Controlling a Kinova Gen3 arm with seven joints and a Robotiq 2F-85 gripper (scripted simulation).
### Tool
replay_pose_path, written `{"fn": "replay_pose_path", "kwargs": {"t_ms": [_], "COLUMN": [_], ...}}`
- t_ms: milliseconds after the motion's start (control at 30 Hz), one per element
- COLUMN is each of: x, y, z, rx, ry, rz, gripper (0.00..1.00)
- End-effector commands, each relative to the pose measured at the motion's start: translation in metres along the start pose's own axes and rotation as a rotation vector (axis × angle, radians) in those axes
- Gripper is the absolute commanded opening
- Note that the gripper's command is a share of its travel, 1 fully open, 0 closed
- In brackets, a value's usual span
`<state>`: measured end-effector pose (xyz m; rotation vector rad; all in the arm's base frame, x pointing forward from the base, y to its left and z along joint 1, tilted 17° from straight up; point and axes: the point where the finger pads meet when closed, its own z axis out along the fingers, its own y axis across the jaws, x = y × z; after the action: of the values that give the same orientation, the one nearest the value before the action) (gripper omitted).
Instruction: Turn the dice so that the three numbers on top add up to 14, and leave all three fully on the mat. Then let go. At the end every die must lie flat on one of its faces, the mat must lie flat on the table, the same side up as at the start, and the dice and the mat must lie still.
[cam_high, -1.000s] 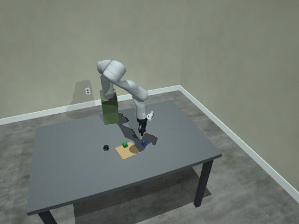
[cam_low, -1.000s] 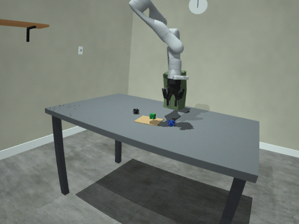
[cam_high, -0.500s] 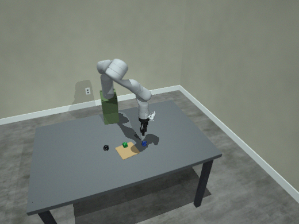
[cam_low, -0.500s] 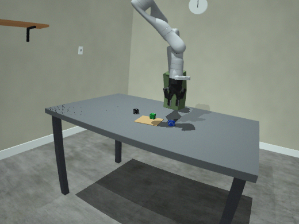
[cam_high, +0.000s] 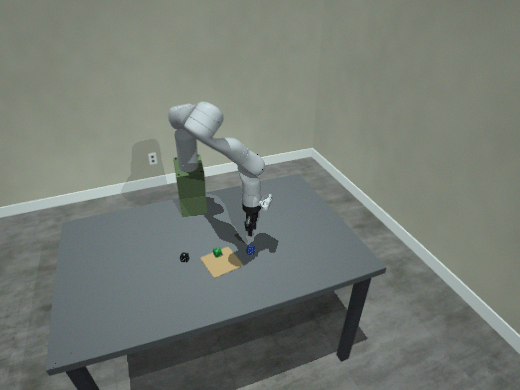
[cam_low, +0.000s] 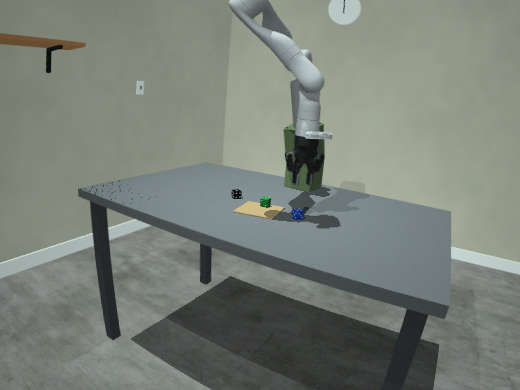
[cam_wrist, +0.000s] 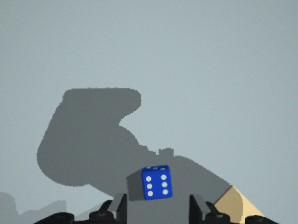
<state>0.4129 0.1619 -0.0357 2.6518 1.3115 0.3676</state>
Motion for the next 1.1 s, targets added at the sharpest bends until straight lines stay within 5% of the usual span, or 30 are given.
{"fn": "replay_pose_path", "kwargs": {"t_ms": [0,100,133,1067], "x": [0.0008,0.0008,0.0008,-0.0003], "y": [0.0002,0.0002,0.0002,0.0002], "z": [-0.0006,-0.0006,-0.0006,0.0017], "rx": [-0.001,-0.001,-0.001,-0.001], "ry": [0.001,0.001,0.001,0.000], "rz": [0.000,0.000,0.000,0.118], "gripper": [0.46,0.46,1.00,1.00]}}
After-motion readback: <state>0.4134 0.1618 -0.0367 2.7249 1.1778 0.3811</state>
